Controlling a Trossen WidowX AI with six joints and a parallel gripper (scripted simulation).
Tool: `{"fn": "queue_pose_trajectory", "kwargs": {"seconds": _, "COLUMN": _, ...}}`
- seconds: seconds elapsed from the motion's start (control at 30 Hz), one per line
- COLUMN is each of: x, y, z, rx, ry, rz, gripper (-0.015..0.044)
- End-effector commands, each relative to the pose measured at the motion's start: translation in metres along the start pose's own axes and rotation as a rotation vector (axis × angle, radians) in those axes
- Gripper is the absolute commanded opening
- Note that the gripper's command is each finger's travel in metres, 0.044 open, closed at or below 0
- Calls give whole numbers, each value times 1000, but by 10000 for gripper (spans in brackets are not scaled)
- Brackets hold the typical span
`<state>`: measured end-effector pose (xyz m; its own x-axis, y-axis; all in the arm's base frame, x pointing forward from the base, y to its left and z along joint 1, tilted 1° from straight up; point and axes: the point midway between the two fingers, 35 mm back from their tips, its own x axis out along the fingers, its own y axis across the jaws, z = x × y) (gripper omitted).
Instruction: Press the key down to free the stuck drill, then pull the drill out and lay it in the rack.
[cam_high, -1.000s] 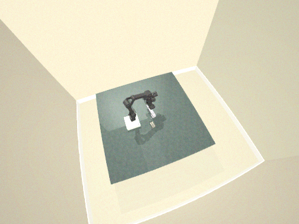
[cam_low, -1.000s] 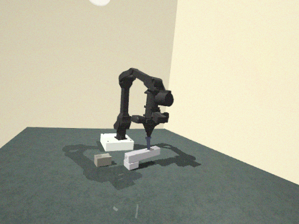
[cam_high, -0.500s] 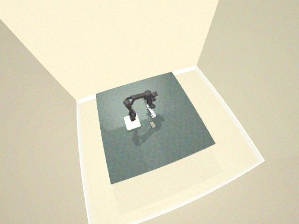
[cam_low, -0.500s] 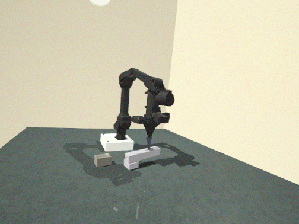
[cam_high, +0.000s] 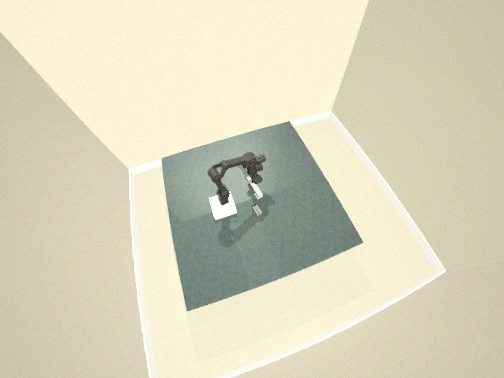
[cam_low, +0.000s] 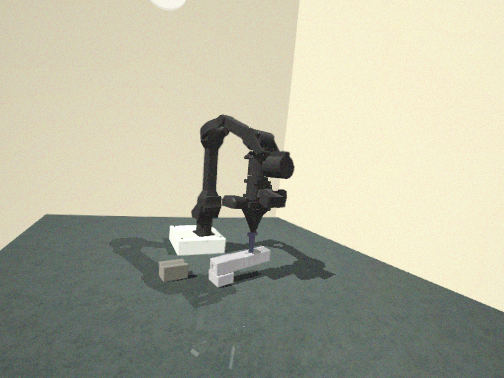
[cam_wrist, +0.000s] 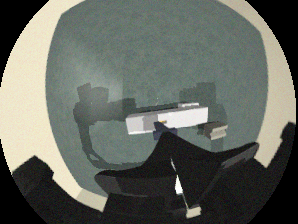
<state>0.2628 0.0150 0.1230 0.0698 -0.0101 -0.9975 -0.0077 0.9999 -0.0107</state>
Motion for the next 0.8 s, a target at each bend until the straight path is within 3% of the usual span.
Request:
{"fn": "queue_pose_trajectory", "kwargs": {"seconds": 0.0, "x": 12, "y": 1, "z": -9, "rx": 4, "ry": 42, "rz": 2, "gripper": 0}}
{"fn": "queue_pose_trajectory", "kwargs": {"seconds": 0.73, "x": 23, "y": 2, "z": -12, "rx": 4, "ry": 42, "rz": 2, "gripper": 0}}
{"fn": "queue_pose_trajectory", "kwargs": {"seconds": 0.77, "x": 21, "y": 2, "z": -12, "rx": 4, "ry": 42, "rz": 2, "gripper": 26}}
